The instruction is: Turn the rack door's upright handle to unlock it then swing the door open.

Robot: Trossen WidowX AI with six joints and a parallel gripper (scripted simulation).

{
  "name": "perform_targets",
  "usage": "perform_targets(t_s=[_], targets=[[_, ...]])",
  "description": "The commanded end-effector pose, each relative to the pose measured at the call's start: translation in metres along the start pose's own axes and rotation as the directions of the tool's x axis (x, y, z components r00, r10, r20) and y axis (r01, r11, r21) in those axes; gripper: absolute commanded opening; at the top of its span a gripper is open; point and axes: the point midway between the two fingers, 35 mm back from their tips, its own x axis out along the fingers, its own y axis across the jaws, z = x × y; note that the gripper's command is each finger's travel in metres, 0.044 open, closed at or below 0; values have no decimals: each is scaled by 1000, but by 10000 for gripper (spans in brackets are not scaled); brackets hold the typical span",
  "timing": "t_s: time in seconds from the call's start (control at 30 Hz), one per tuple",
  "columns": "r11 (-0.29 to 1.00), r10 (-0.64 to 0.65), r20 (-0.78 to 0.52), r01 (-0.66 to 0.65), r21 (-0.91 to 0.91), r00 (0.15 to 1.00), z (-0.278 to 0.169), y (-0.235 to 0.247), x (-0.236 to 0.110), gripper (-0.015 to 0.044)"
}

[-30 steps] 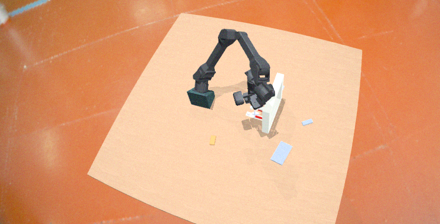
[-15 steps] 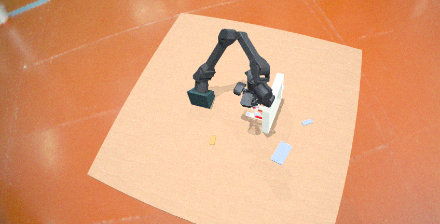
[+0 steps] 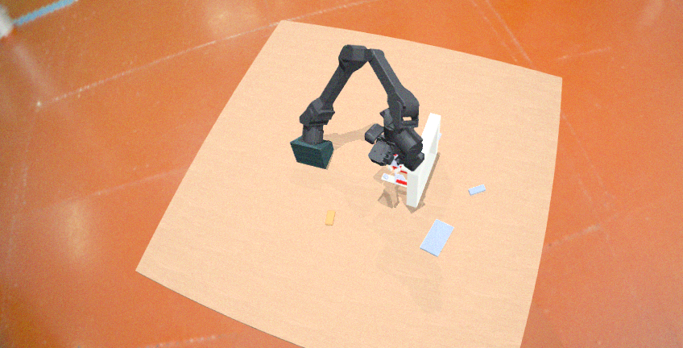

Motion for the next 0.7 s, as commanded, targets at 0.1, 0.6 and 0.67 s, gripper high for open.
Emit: perform_targets(t_s=[0.1, 0.6, 0.67], targets=[[1000, 1, -11, 0, 23, 1000, -2, 0, 1, 155], [940, 0, -11, -4, -342, 1000, -2, 0, 1, 296], [901, 1, -11, -6, -433, 1000, -1, 0, 1, 296]])
